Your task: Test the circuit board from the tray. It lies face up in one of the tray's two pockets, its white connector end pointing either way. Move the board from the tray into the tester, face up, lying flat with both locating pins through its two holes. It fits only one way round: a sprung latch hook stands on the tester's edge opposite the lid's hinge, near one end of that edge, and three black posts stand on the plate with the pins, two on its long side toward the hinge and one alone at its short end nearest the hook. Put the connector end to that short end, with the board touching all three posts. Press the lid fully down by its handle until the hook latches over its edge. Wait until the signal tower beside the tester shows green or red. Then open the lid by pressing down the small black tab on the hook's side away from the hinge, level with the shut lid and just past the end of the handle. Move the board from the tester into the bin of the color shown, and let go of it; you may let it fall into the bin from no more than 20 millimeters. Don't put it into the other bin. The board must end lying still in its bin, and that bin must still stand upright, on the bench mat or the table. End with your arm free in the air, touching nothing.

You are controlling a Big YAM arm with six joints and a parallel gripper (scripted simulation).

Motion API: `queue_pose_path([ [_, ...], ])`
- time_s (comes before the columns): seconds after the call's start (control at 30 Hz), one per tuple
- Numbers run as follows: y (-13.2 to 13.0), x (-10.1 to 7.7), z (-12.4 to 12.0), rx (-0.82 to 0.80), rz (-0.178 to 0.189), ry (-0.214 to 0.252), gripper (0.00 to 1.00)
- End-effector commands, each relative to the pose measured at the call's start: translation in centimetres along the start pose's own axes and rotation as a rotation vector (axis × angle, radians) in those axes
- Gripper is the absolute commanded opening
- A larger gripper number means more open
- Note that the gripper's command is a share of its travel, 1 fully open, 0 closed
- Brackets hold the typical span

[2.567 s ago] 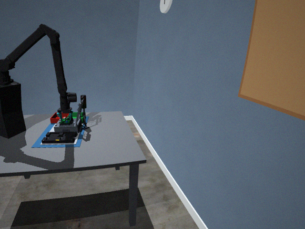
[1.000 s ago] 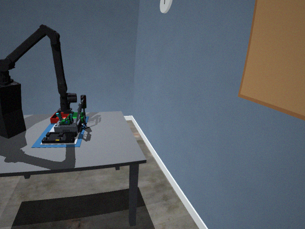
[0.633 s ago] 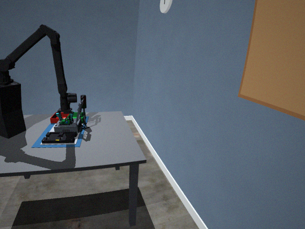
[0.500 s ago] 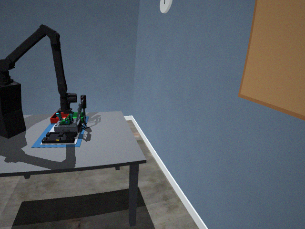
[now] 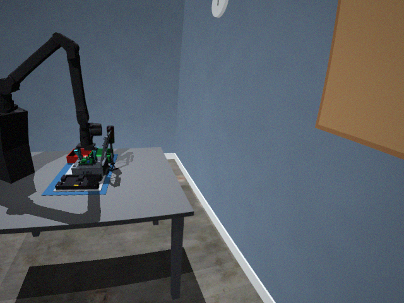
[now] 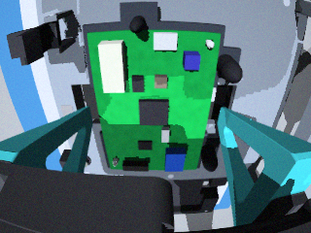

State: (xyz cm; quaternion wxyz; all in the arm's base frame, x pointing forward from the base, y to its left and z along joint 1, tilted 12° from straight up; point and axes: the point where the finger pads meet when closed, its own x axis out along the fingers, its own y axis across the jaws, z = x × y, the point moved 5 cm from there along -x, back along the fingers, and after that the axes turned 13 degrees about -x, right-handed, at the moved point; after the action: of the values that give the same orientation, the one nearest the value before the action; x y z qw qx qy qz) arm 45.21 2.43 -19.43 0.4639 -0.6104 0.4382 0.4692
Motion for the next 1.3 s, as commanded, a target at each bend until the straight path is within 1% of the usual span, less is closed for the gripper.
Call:
queue_pose_path([
  [0.0,-0.1,0.5,-0.4,0.004,-0.003,-0.001,0.92],
  [0.37,0.1,0.4,-0.3,0.003,0.003,-0.002,0.92],
  [0.43,-0.6,-1.3,-0.5,0.005,-0.015,0.0,0.92],
  [0.53,-0.6,-2.1,-0.1,0.004,-0.015,-0.001,0.92],
  [0.6,-0.7,-3.0,0.3,0.0,-0.016,-0.003,0.92],
  [0.73,-0.6,-5.5,0.4,0.0,-0.016,-0.002,0.92],
  [0.87,-0.6,-8.9,0.4,0.0,-0.017,-0.001,0.92],
  [0.93,-0.6,-8.9,0.4,0.0,-0.017,-0.001,0.92],
  [1.27,-0.5,-19.0,0.3,0.0,-0.021,-0.002,0.92],
])
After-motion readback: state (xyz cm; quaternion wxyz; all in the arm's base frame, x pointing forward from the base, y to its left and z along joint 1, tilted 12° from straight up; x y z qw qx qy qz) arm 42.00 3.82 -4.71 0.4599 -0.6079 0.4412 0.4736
